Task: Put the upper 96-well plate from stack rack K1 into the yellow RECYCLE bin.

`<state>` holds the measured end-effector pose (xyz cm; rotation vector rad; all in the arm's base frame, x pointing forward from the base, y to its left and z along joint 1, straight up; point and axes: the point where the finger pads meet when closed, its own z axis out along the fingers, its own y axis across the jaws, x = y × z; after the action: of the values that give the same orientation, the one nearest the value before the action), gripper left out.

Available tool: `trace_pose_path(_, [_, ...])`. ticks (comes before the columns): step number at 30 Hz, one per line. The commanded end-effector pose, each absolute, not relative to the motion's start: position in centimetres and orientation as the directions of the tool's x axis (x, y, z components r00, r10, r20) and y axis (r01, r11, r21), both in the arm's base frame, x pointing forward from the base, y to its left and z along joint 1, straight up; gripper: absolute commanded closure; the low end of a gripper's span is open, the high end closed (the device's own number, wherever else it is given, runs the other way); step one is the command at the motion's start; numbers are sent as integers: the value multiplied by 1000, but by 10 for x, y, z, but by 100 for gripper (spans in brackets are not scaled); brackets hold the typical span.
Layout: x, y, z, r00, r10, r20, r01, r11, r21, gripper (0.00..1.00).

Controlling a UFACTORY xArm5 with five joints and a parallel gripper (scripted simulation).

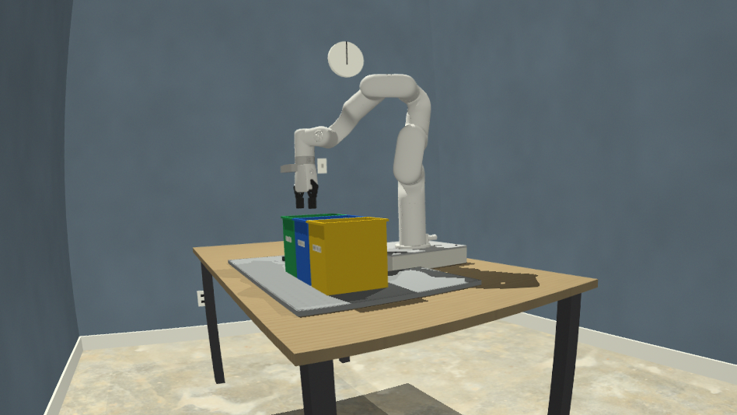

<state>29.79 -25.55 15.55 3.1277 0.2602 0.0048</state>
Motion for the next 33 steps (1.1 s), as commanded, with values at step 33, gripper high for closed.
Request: trace_pose_path(33, [299,-257,103,986,165,5,165,-986,6,0])
